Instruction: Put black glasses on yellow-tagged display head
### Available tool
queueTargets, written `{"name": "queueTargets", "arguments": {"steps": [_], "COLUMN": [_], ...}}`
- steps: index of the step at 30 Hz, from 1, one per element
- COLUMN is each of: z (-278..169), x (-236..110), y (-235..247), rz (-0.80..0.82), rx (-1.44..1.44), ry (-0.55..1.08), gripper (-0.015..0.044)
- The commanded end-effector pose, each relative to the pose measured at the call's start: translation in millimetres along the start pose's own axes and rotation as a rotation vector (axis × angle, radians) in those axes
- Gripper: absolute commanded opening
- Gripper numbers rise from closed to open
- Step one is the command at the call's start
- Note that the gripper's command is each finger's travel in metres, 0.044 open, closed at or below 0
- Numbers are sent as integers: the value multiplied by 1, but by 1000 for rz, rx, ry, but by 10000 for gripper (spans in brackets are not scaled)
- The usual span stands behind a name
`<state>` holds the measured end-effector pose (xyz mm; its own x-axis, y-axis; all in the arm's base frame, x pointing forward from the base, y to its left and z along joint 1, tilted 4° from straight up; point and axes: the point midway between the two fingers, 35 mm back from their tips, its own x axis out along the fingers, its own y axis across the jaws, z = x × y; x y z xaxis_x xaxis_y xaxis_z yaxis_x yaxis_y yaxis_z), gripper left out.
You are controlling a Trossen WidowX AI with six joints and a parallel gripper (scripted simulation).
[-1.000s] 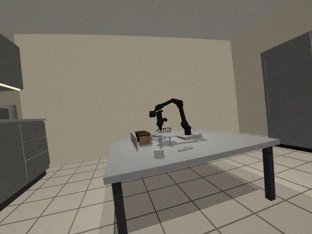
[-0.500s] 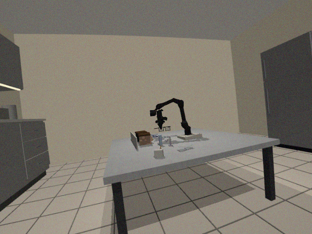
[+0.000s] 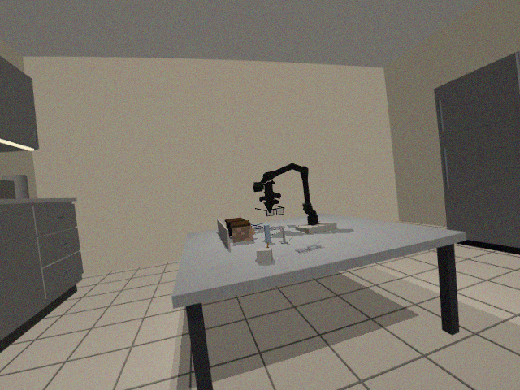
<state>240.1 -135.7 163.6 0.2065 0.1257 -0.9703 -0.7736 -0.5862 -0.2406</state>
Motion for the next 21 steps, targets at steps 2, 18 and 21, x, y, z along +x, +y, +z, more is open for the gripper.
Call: {"name": "queueTargets", "arguments": {"steps": [2, 18, 21], "z": [1, 5, 7], "x": [-10, -37, -43], "y": [14, 55, 62], "rz": [-60, -229, -260], "rx": [62, 257, 291], "ry": [15, 92, 113], "gripper": [0, 0, 0]}}
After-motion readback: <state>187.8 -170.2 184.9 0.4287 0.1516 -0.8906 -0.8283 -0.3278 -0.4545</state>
